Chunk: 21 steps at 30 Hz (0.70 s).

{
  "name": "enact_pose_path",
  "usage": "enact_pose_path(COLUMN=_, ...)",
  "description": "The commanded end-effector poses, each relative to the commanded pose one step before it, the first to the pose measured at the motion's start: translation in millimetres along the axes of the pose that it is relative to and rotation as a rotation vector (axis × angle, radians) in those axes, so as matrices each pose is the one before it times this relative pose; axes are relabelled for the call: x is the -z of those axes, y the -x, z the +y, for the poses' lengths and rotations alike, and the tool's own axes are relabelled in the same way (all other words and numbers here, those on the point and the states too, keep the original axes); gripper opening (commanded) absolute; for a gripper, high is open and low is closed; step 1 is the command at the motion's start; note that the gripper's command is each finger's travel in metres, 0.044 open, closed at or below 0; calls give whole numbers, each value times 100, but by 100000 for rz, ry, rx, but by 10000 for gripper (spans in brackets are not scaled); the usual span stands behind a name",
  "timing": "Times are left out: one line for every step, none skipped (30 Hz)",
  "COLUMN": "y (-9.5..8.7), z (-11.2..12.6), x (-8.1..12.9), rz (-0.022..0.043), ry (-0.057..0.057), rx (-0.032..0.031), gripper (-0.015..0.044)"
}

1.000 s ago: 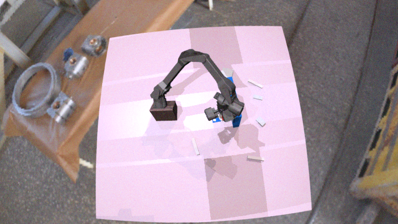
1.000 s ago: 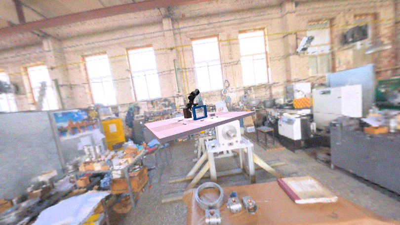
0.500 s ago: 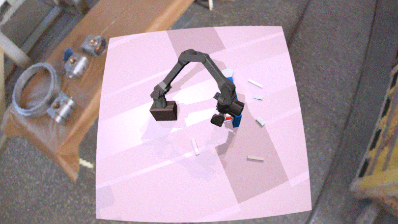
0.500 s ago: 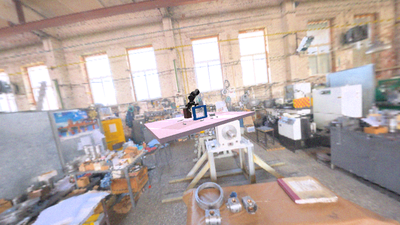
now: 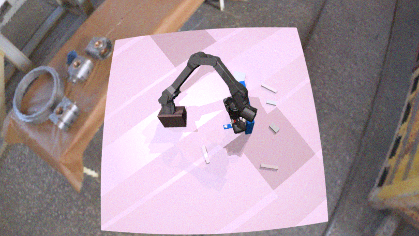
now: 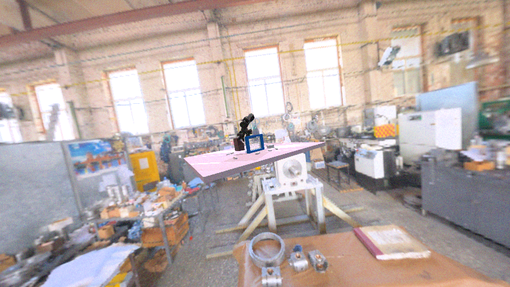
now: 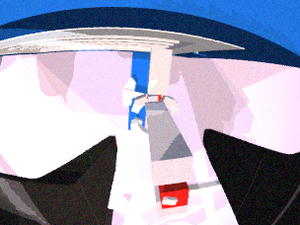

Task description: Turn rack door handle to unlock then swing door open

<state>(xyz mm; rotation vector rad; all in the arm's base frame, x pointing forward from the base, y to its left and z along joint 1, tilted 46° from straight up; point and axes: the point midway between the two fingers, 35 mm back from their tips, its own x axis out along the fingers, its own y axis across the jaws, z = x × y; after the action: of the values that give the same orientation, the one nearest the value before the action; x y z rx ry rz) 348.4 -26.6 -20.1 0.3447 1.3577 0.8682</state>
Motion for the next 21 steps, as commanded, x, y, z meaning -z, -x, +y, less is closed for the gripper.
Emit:
enact_pose_path(y=-152, z=6, x=72, rz=184, ry=20753, rx=-458, gripper=282)
enact_pose_path(y=0, z=1, x=0, rz=-2, ry=4952, rx=-7, gripper=282)
enact_pose_path(y=0, z=1, x=0, rz=-3, ry=4952, rx=-6, gripper=282)
enact_pose_path(y=0, z=1, x=0, rz=-3, ry=4952, rx=-6, gripper=282)
enact_pose_path(y=1, z=-1, x=1, rz=-7, ry=4955, rx=5, gripper=282)
enact_pose_path(y=1, z=-1, x=1, rz=-7, ry=4955, rx=5, gripper=282)
enact_pose_path(y=1, z=-1, x=1, rz=-6, ry=4955, rx=6, gripper=282)
enact_pose_path(y=1, z=-1, x=1, rz=-6, ry=4955, rx=6, gripper=282)
enact_pose_path(y=1, z=-1, x=1, rz=-6, ry=4955, rx=6, gripper=282)
enact_pose_path(y=0, z=0, x=0, rz=-5, ry=4954, rx=3, gripper=282)
enact_pose_path(y=0, z=0, x=0, rz=-5, ry=4954, rx=3, gripper=282)
enact_pose_path(y=0, z=0, x=0, rz=-5, ry=4954, rx=3, gripper=282)
enact_pose_path(y=0, z=0, x=0, rz=-5, ry=4953, rx=1, gripper=282)
enact_pose_path(y=0, z=0, x=0, rz=-5, ry=4953, rx=-1, gripper=282)
enact_pose_path(y=0, z=0, x=0, rz=-5, ry=4952, rx=-1, gripper=282)
enact_pose_path(y=0, z=1, x=-1, rz=-6, ry=4952, rx=-2, gripper=282)
enact_pose_path(y=-1, z=1, x=-1, rz=-6, ry=4952, rx=-4, gripper=282)
enact_pose_path(y=-1, z=1, x=-1, rz=-7, ry=4951, rx=-4, gripper=282)
enact_pose_path(y=-1, z=1, x=-1, rz=-7, ry=4951, rx=-4, gripper=282)
enact_pose_path(y=-1, z=1, x=-1, rz=-7, ry=4951, rx=-3, gripper=282)
enact_pose_path(y=-1, z=1, x=-2, rz=-8, ry=4951, rx=-4, gripper=282)
